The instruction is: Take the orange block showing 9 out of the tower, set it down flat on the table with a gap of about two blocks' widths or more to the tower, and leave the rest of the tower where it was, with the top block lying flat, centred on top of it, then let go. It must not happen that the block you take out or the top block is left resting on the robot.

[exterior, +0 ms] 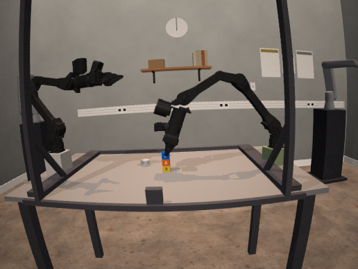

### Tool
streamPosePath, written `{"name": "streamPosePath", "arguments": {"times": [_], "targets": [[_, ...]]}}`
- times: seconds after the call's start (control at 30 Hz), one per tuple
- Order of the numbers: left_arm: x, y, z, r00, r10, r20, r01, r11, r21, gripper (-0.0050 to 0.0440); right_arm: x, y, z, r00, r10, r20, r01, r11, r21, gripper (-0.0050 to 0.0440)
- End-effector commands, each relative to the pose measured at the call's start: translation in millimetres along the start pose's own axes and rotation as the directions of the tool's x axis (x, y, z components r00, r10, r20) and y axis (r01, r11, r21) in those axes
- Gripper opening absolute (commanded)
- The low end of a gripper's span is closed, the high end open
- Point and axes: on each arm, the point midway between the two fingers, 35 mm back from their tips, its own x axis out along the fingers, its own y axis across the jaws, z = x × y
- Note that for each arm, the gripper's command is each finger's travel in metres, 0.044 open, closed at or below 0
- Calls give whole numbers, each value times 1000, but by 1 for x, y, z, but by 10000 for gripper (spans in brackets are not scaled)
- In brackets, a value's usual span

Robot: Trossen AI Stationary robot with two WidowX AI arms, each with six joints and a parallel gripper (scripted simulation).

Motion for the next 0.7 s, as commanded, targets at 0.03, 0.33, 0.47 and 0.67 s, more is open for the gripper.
{"name": "streamPosePath", "arguments": {"times": [0.03,0.33,0.47,0.67], "targets": [[-1,0,8,1000,-2,20,2,1000,-1,400,-21,0,17,998,3,58,-3,1000,0,84],[-1,0,8,1000,-2,20,2,1000,-1,400,-27,0,16,999,3,43,-3,1000,0,-2],[-1,0,8,1000,-2,20,2,1000,-1,400,-34,0,7,999,3,45,-3,1000,0,-4],[-1,0,8,1000,-2,20,2,1000,-1,400,-42,2,-18,999,4,43,-4,1000,0,-12]]}}
